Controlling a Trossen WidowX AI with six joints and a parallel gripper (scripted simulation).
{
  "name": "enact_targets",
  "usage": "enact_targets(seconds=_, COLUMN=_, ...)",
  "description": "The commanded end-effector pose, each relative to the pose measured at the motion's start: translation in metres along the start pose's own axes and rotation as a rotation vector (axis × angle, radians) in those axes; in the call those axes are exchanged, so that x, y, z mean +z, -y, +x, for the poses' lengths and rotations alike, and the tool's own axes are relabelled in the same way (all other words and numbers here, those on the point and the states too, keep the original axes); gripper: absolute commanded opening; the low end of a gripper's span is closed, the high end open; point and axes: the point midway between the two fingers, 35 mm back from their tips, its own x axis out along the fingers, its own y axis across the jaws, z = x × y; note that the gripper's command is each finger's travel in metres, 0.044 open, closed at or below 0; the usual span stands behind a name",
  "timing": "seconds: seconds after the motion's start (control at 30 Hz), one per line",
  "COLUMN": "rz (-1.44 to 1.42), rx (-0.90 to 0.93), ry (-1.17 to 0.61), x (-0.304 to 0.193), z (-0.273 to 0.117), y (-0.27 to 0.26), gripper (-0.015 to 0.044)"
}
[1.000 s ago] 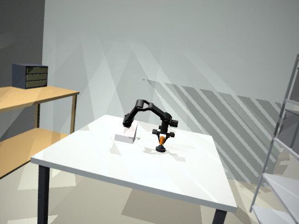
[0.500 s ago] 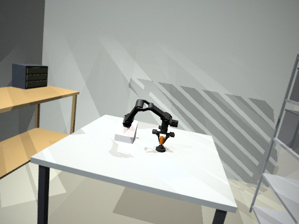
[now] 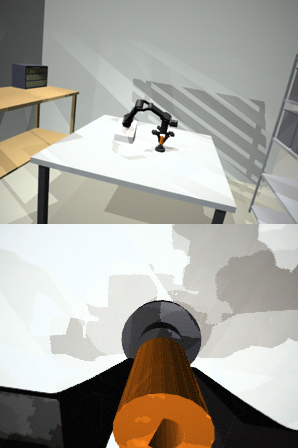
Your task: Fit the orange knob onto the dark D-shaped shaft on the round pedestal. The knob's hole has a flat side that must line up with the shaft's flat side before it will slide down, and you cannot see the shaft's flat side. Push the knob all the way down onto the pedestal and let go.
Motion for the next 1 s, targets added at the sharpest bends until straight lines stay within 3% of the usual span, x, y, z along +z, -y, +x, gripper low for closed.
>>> enact_targets(seconds=0.0, rz=-0.007, rx=-0.005, ry=-0.005, x=-0.0003, z=-0.0014, y=0.0004, gripper=0.0)
enact_targets(seconds=0.77, rz=-0.007, rx=-0.005, ry=-0.005, x=0.0001, z=-0.0024, y=-0.001, gripper=0.0)
enact_targets(seconds=0.97, rz=-0.175, rx=-0.005, ry=-0.005, x=-0.0004, z=-0.0027, y=0.0004, gripper=0.0)
